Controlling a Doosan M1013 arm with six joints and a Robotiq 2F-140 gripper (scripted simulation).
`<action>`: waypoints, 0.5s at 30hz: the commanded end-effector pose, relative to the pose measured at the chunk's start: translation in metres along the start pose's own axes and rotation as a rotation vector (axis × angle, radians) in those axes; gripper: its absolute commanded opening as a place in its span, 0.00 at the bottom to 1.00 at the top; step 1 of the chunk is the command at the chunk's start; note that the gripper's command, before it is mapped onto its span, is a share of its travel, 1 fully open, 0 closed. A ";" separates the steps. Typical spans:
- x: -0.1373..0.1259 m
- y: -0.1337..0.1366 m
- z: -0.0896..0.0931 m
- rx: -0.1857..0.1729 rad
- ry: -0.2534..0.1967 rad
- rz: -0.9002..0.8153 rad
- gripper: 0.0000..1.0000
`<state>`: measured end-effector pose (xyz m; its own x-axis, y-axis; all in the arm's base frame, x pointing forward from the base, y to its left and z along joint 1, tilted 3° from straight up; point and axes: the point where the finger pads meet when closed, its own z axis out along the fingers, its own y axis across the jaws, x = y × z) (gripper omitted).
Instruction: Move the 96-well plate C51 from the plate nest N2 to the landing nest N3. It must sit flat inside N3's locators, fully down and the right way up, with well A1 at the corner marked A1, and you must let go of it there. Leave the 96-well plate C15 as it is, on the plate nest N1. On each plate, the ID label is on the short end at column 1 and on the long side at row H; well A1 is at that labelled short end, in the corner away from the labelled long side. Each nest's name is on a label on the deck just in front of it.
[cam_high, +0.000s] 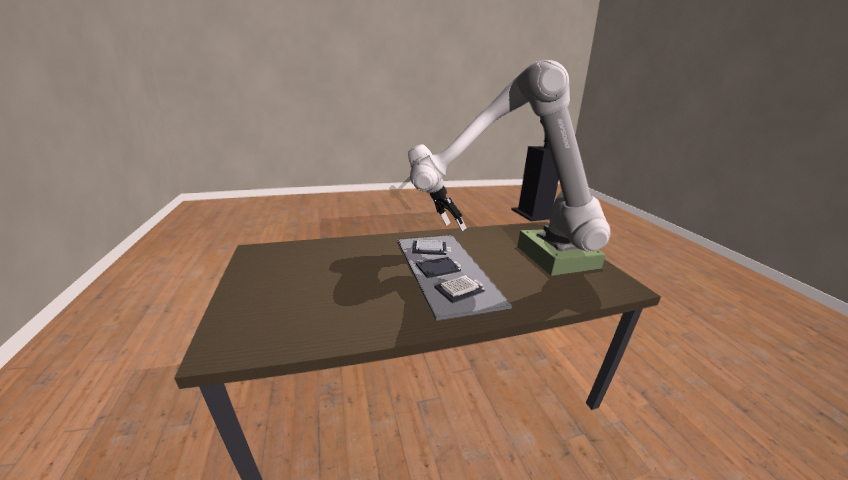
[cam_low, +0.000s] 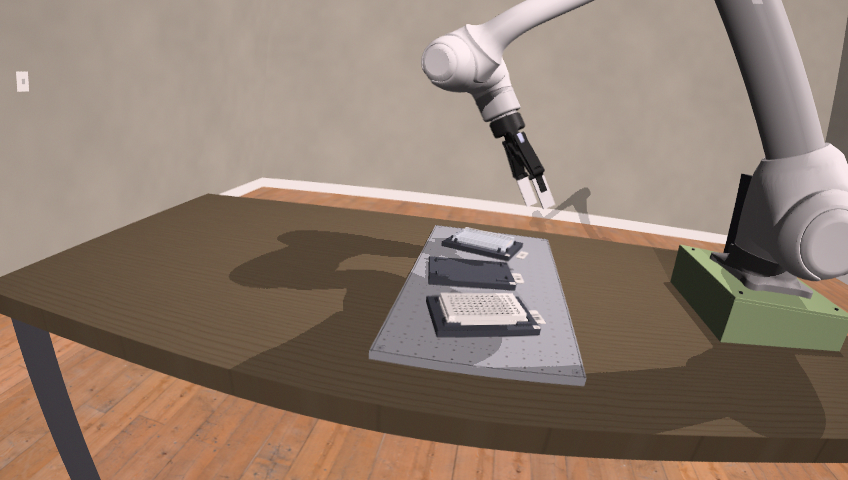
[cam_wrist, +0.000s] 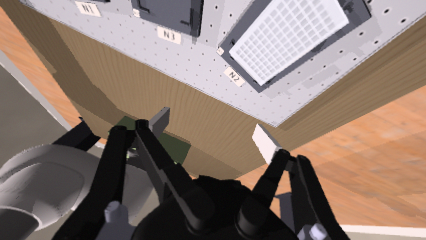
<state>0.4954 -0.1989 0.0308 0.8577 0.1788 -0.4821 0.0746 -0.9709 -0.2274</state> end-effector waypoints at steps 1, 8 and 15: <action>0.041 0.022 -0.007 -0.038 0.198 0.193 1.00; 0.085 0.044 -0.017 -0.072 0.414 0.403 1.00; 0.108 0.056 -0.022 -0.086 0.512 0.498 1.00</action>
<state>0.5939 -0.2346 -0.0099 0.9427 -0.3191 -0.0979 -0.3227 -0.9462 -0.0232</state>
